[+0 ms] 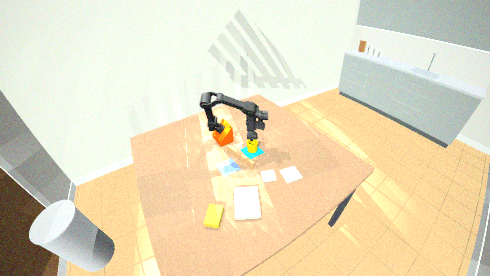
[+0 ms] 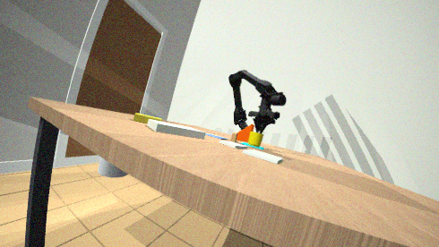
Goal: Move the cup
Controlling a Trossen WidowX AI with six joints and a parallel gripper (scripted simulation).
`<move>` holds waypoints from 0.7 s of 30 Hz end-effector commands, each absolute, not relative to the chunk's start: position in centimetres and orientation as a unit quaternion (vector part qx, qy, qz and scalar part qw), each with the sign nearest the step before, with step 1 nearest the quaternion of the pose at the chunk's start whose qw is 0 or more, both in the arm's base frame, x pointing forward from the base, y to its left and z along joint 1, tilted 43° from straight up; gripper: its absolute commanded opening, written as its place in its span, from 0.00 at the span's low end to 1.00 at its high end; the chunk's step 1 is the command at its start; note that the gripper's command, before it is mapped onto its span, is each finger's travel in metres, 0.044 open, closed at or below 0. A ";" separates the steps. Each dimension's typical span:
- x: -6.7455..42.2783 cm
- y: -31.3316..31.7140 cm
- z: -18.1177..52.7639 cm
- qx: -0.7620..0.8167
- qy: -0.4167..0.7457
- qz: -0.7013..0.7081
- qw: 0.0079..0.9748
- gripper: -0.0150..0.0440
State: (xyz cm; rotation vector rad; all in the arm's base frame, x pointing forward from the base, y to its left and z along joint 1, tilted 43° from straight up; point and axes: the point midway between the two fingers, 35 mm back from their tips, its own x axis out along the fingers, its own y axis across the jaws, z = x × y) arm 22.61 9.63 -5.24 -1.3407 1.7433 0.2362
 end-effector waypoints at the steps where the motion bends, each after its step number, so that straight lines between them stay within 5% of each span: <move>1: 22.8 10.4 -4.5 -0.538 0.703 0.096 0.455 0.50; 11: 22.4 10.9 -3.5 -0.539 0.703 0.096 0.454 0.50; 21: 22.4 10.8 -3.7 -0.543 0.703 0.096 0.449 0.95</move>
